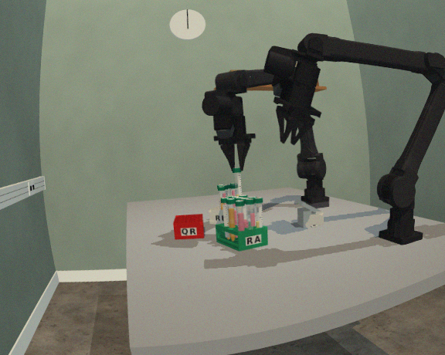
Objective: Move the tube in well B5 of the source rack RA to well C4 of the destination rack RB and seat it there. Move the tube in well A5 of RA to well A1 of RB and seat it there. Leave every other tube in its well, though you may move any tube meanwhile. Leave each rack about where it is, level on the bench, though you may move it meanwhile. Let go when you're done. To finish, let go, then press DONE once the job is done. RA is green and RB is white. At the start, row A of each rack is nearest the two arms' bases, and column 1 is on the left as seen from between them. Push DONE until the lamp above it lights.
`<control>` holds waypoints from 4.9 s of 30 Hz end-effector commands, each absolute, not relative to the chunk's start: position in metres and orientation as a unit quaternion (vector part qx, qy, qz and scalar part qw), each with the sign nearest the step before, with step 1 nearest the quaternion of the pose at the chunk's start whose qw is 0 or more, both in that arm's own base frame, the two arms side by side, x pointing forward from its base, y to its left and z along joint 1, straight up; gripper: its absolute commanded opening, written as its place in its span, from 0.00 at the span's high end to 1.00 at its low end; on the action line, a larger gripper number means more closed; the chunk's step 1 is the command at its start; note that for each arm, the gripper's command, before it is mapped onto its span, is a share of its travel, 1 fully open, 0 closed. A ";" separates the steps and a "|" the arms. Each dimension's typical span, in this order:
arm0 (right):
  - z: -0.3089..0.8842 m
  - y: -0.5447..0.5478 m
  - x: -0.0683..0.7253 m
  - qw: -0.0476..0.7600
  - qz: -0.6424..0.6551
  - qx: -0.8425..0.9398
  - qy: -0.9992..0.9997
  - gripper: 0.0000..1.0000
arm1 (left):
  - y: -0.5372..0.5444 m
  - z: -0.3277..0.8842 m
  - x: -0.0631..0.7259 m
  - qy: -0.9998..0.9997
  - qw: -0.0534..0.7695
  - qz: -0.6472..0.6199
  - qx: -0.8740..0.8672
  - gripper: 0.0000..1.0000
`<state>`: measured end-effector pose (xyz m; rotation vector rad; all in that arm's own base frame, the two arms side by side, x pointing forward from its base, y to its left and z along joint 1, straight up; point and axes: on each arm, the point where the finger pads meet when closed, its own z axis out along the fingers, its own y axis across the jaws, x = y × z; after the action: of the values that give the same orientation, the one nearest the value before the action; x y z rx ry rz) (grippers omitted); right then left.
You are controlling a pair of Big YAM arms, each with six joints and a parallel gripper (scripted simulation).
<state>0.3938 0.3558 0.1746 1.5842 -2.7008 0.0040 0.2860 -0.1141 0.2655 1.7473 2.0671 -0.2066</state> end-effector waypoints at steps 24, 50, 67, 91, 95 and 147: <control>0.194 0.352 0.351 -0.019 -0.005 0.505 -0.863 1.00 | -0.115 0.281 0.293 0.740 0.228 -0.066 0.630 0.70; 0.194 0.290 0.409 -0.029 -0.003 0.504 -0.863 1.00 | -0.115 0.281 0.293 0.740 0.228 -0.066 0.630 0.70; 0.189 0.259 0.450 -0.026 -0.001 0.480 -0.877 1.00 | -0.115 0.281 0.293 0.740 0.228 -0.066 0.630 0.70; 0.189 0.268 0.445 -0.025 -0.009 0.144 -0.989 1.00 | -0.115 0.281 0.293 0.740 0.228 -0.066 0.630 0.70; 0.189 0.268 0.445 -0.024 -0.011 0.078 -0.997 1.00 | -0.115 0.281 0.293 0.740 0.228 -0.066 0.630 0.70; 0.197 0.164 0.368 -0.028 -0.010 0.077 -0.997 1.00 | -0.115 0.281 0.293 0.740 0.228 -0.066 0.630 0.70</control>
<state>0.3418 0.1634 0.1791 0.2391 -3.1322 -0.0007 0.2860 -0.1141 0.2655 1.7473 2.0671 -0.2066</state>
